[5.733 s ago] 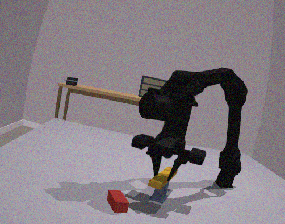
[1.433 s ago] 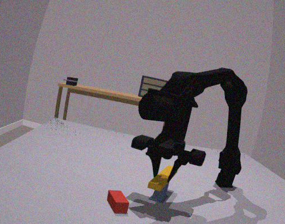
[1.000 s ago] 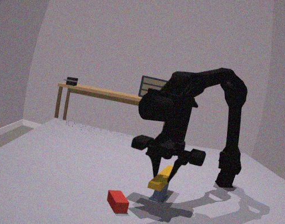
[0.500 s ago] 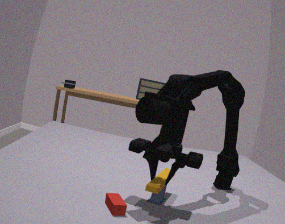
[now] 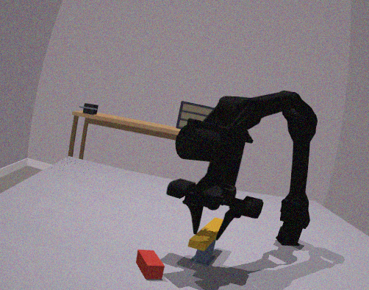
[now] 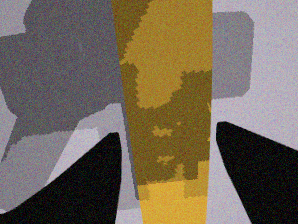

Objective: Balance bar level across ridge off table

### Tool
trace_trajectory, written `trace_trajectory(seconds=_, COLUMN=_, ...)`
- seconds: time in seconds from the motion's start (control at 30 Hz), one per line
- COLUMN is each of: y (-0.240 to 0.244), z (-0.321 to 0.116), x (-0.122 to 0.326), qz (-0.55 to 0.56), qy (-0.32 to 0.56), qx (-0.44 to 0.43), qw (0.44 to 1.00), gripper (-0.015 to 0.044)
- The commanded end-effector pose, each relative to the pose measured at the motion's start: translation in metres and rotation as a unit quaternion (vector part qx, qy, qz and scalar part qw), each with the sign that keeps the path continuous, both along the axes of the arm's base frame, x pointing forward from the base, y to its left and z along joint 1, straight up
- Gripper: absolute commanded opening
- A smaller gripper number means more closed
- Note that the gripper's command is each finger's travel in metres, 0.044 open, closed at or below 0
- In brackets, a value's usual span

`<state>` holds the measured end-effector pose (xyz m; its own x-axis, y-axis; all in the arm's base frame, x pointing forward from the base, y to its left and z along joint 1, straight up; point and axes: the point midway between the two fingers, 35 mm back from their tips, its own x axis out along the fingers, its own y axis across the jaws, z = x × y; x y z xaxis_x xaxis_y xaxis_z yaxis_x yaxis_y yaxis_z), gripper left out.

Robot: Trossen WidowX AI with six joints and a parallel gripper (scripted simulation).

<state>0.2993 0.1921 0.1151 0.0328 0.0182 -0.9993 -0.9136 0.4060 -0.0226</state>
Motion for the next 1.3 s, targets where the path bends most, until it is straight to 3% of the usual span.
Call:
trace_trajectory(seconds=0.0, y=0.0, z=0.0, x=0.0, qz=0.0, qy=0.0, qx=0.0, qw=1.0, gripper=0.029)
trace_trajectory(seconds=0.2, y=0.0, z=0.0, x=0.0, qz=0.0, qy=0.0, qx=0.0, qw=1.0, gripper=0.044)
trace_trajectory(seconds=0.33, y=0.0, z=0.007, x=0.001, qz=0.0, qy=-0.001, qx=0.0, qw=1.0, gripper=0.044)
trace_trajectory(seconds=0.63, y=-0.002, z=0.098, x=-0.003, qz=0.0, qy=-0.012, qx=0.008, qw=1.0, gripper=0.044)
trace_trajectory(seconds=1.27, y=-0.002, z=0.1, x=-0.003, qz=0.0, qy=-0.012, qx=0.008, qw=1.0, gripper=0.044)
